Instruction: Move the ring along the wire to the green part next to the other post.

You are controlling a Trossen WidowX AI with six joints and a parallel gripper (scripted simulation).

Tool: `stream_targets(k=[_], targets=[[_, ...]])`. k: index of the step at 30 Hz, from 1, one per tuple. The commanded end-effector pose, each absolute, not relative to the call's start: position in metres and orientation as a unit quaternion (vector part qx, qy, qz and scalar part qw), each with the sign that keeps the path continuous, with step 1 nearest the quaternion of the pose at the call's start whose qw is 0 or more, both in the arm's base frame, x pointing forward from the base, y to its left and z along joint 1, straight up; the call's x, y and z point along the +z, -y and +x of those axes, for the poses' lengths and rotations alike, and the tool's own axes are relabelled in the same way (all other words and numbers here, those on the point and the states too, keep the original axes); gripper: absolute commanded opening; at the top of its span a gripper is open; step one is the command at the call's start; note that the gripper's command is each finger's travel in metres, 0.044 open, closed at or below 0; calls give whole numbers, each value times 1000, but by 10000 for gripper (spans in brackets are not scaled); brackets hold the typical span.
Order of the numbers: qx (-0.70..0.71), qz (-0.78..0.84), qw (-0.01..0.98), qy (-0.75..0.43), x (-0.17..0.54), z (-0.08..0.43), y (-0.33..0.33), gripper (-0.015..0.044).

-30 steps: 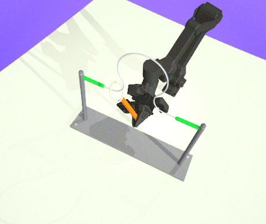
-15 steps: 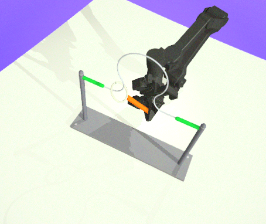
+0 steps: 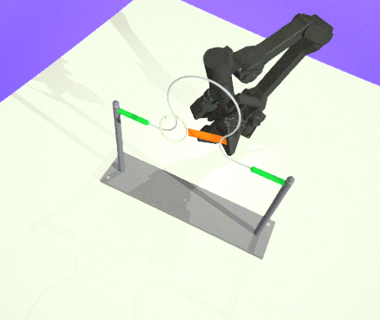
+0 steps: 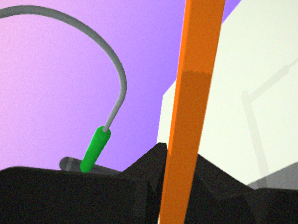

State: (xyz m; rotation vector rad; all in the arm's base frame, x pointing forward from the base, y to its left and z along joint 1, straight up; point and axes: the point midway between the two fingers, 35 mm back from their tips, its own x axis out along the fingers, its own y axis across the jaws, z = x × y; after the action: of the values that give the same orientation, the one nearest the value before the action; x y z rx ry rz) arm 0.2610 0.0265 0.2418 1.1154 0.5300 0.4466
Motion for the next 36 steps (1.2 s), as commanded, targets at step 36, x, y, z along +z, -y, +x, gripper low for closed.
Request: stream_targets(k=[36], targets=[[279, 769, 538, -204, 360, 253, -26, -150]])
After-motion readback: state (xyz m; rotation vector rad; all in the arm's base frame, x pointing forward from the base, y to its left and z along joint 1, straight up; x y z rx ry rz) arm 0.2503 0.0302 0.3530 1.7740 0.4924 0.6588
